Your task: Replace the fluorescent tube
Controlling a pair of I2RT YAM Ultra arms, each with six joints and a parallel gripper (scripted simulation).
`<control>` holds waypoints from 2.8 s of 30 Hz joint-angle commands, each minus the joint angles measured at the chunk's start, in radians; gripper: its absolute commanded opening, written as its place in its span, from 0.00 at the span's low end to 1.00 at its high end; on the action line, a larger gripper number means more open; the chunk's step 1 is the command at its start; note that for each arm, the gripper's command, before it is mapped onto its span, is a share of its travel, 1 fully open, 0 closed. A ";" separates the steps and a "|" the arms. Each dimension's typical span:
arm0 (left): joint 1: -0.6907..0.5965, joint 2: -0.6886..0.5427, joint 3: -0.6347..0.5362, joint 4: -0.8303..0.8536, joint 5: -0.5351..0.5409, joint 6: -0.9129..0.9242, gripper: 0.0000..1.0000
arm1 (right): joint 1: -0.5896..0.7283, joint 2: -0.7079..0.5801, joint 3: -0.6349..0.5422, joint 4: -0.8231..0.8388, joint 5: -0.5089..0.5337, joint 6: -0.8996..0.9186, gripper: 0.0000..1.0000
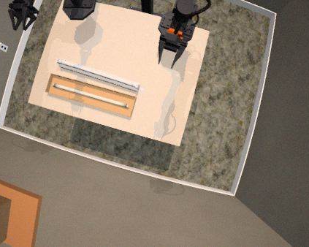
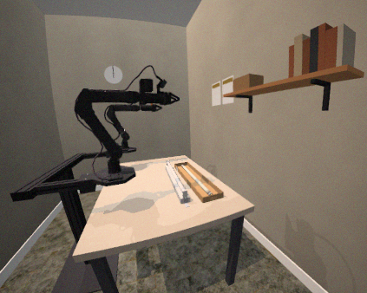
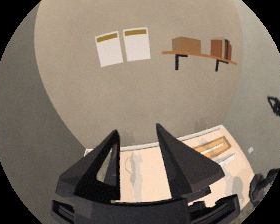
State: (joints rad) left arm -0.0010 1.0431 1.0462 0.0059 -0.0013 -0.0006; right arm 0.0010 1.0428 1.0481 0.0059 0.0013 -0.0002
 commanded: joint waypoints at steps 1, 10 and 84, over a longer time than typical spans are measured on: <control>0.011 0.012 0.034 -0.013 0.013 0.006 0.49 | -0.012 0.009 0.033 0.009 -0.011 -0.009 0.49; -0.042 0.072 0.018 -0.008 -0.033 0.064 0.49 | 0.016 0.060 0.002 -0.022 0.013 -0.082 0.49; -0.761 1.396 0.091 0.315 -0.496 0.989 0.49 | 0.132 1.130 -0.118 0.081 0.144 -1.269 0.49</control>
State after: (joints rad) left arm -0.7822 2.4145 1.1046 0.3008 -0.5133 0.9707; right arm 0.1444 2.1578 0.9009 0.0475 0.1616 -1.2575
